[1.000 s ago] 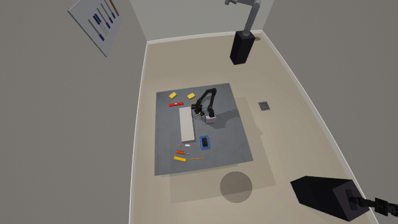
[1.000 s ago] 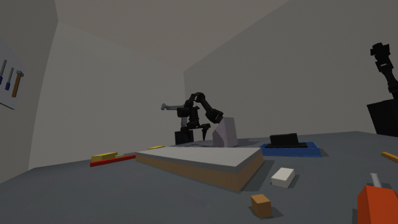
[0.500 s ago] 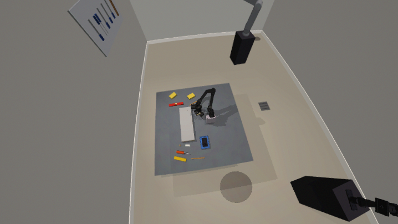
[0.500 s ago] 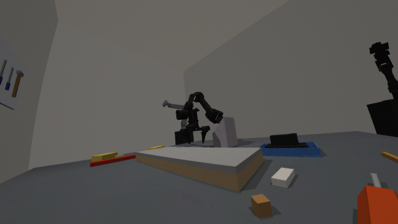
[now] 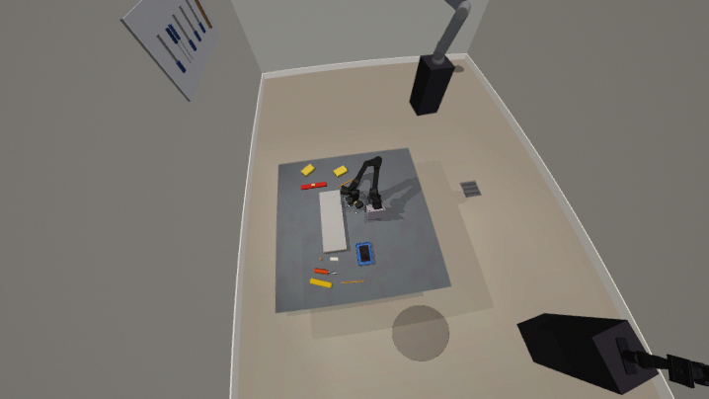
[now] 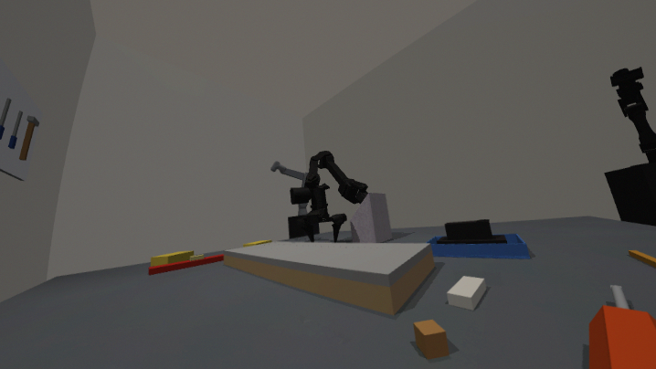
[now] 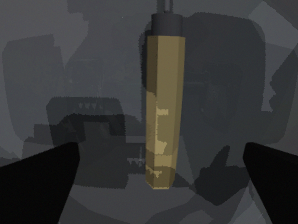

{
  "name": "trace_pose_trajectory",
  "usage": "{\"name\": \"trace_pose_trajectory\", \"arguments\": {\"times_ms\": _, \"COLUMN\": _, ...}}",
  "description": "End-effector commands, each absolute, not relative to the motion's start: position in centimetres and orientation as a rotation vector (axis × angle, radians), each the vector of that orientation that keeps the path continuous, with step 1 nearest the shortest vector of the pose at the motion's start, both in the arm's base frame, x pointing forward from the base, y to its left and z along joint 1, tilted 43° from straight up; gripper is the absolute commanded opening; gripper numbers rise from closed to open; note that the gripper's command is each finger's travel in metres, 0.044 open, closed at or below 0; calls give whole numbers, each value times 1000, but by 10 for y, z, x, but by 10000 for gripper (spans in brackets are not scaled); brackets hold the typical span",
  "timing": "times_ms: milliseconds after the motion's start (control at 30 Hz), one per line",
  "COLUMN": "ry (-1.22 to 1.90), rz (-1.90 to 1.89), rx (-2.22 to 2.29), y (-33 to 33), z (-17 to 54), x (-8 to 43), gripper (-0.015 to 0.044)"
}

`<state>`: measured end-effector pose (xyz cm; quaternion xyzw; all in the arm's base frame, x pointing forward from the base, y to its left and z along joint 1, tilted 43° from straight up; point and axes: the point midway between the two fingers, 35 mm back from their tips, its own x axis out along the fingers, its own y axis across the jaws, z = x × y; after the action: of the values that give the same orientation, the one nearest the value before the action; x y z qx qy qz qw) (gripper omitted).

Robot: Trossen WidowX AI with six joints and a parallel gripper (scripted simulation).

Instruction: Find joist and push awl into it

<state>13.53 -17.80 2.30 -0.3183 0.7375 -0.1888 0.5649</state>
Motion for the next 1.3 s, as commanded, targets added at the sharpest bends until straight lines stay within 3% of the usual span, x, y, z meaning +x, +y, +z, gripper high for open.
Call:
{"name": "trace_pose_trajectory", "arguments": {"times_ms": 0, "ry": 1739, "rz": -434, "rx": -750, "y": -181, "z": 18, "x": 134, "gripper": 440}}
{"name": "trace_pose_trajectory", "arguments": {"times_ms": 200, "ry": 1740, "rz": -436, "rx": -752, "y": -185, "z": 13, "x": 132, "gripper": 440}}
{"name": "trace_pose_trajectory", "arguments": {"times_ms": 667, "ry": 1740, "rz": -436, "rx": -752, "y": -185, "z": 13, "x": 132, "gripper": 72}}
{"name": "trace_pose_trajectory", "arguments": {"times_ms": 933, "ry": 1739, "rz": -435, "rx": -751, "y": -184, "z": 14, "x": 133, "gripper": 0}}
{"name": "trace_pose_trajectory", "arguments": {"times_ms": 1267, "ry": 1734, "rz": -416, "rx": -732, "y": -157, "z": 37, "x": 146, "gripper": 0}}
